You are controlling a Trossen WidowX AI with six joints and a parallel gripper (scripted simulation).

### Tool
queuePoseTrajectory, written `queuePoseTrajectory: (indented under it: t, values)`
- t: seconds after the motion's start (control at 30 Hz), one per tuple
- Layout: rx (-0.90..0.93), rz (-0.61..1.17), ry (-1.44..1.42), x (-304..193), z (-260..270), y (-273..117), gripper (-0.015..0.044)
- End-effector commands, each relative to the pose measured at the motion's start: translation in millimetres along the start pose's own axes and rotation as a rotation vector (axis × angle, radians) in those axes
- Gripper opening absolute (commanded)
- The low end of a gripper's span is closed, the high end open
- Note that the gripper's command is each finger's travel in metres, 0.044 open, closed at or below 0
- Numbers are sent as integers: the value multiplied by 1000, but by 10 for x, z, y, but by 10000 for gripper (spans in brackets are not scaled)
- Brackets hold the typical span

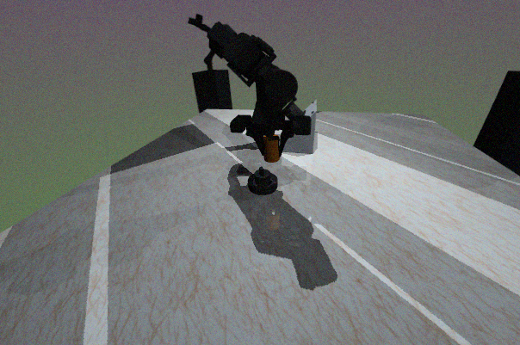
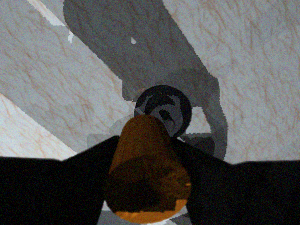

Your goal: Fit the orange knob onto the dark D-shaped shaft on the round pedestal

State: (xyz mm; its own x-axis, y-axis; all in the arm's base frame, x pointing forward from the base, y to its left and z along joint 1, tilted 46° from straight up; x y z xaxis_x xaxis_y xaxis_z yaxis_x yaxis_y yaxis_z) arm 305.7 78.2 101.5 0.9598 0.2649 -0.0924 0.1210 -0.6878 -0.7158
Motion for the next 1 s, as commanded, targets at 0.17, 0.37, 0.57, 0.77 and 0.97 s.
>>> queuePoseTrajectory:
  t: [0.17,0.37,0.57,0.77,0.97]
  values:
    - [-15,-4,-2,-57,-245,59,0]
    - [-16,-3,-2,-60,-264,116,0]
    - [-17,-3,-2,-63,-267,304,0]
    - [-17,-3,9,-57,-266,289,0]
    - [-17,-3,9,-38,-266,271,0]
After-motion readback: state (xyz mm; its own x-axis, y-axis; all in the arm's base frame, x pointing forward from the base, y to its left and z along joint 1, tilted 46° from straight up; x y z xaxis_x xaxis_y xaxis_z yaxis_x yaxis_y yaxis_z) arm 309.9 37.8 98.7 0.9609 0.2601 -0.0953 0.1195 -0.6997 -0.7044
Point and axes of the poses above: the point midway between the two fingers, 35 mm back from their tips, its own y axis out along the fingers, its own z axis across the jaws, x = y × z, the point moved 5 cm from there along -y, back along the fingers, and after that the axes turned 9 degrees about -y, right-handed, at the moved point
